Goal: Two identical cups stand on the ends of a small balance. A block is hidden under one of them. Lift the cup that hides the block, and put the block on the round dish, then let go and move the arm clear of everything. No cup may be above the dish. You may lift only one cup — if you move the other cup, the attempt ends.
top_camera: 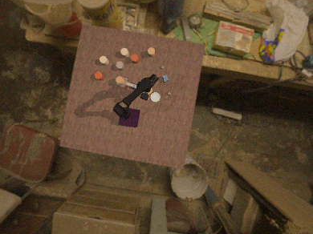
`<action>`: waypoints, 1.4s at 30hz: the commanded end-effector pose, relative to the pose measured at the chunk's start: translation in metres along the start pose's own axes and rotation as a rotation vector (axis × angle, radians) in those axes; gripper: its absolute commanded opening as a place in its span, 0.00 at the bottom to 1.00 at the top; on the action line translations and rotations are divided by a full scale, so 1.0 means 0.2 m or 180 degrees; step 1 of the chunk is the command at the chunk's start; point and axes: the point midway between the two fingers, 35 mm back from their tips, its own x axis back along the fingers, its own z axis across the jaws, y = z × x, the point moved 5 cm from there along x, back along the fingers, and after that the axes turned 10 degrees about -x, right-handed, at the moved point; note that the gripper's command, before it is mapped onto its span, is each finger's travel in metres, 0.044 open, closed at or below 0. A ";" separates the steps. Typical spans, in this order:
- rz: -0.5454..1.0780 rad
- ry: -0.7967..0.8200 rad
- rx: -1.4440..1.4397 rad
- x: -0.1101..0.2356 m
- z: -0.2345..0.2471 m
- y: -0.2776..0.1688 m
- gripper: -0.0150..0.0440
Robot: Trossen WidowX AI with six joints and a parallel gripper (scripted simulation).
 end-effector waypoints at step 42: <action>0.0053 -0.0033 -0.0008 -0.54 0.42 -0.76 0.25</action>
